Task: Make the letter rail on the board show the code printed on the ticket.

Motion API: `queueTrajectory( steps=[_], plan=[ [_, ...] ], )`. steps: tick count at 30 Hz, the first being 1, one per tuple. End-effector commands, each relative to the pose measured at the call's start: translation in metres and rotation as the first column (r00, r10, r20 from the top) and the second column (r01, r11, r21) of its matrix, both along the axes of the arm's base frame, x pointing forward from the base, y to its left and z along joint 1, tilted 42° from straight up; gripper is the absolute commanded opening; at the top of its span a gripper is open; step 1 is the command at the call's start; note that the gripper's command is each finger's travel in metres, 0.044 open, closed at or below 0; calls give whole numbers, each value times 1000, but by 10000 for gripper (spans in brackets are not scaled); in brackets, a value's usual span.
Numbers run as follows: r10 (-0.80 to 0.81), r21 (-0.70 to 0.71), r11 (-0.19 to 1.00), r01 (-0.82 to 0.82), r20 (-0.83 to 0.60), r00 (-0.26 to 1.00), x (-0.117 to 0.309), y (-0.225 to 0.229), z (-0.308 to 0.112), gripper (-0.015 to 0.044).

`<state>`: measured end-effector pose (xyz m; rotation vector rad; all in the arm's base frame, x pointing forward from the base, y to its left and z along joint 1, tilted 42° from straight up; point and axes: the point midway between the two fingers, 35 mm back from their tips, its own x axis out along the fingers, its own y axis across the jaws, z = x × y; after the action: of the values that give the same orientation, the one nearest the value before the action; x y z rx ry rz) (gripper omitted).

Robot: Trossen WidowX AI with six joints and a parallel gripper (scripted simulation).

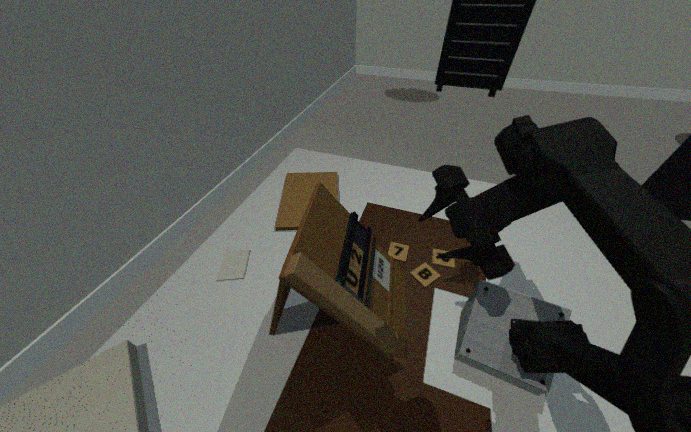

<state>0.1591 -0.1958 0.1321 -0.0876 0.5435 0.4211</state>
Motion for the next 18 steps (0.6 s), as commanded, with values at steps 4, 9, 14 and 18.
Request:
queueTrajectory(
  steps=[4, 9, 14, 18],
  plan=[
    [-156, 486, 692, 534, -622, 768, 11, 3, -79, 340],
    [-134, 473, 535, 700, -771, 623, 14, 5, -98, 340],
    [-84, 389, 369, 844, -890, 447, 15, 9, -119, 340],
    [-29, 284, 230, 931, -954, 298, 16, 11, -134, 340]
  ],
)
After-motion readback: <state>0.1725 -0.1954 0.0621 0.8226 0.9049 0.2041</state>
